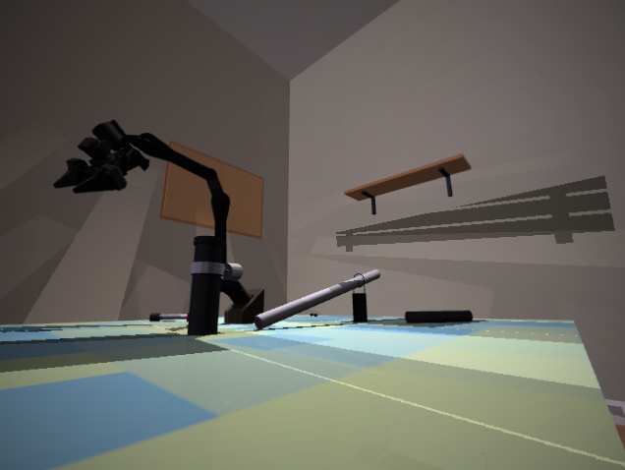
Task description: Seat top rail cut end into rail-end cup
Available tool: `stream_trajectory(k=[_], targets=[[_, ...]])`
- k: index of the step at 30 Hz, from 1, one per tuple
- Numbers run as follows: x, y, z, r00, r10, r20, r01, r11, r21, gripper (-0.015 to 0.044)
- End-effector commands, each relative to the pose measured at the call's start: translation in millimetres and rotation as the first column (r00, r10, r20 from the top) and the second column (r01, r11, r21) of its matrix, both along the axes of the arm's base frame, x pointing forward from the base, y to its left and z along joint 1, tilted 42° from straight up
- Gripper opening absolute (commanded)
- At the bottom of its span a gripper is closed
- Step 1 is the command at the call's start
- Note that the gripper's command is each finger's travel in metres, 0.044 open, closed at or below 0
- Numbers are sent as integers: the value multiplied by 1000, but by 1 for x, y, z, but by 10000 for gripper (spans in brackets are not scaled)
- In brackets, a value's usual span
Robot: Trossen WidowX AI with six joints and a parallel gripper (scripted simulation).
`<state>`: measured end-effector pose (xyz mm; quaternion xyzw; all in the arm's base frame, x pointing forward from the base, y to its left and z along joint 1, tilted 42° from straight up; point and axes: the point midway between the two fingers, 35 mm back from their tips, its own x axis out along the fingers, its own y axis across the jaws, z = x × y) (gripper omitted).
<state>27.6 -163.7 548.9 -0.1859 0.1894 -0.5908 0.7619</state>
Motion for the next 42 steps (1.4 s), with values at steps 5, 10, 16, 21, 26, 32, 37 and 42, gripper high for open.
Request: stream_trajectory(k=[5, 10, 16, 21, 26, 32, 37, 42], targets=[[9, -7, -7, 998, 65, 23, -66, 997, 32, 440], [37, -23, -24, 975, 213, 69, -220, 969, 112, 440], [84, -31, -49, 919, 379, 108, -393, 894, 214, 440], [128, -27, -73, 860, 492, 134, -508, 807, 302, 440], [172, -12, -101, 814, 549, 189, -574, 714, 400, 440], [229, 23, -139, 755, 624, 201, -624, 590, 513, 440], [273, 67, -174, 695, 702, 155, -633, 495, 596, 440], [304, 125, -212, 620, 780, 82, -623, 426, 656, 440]])
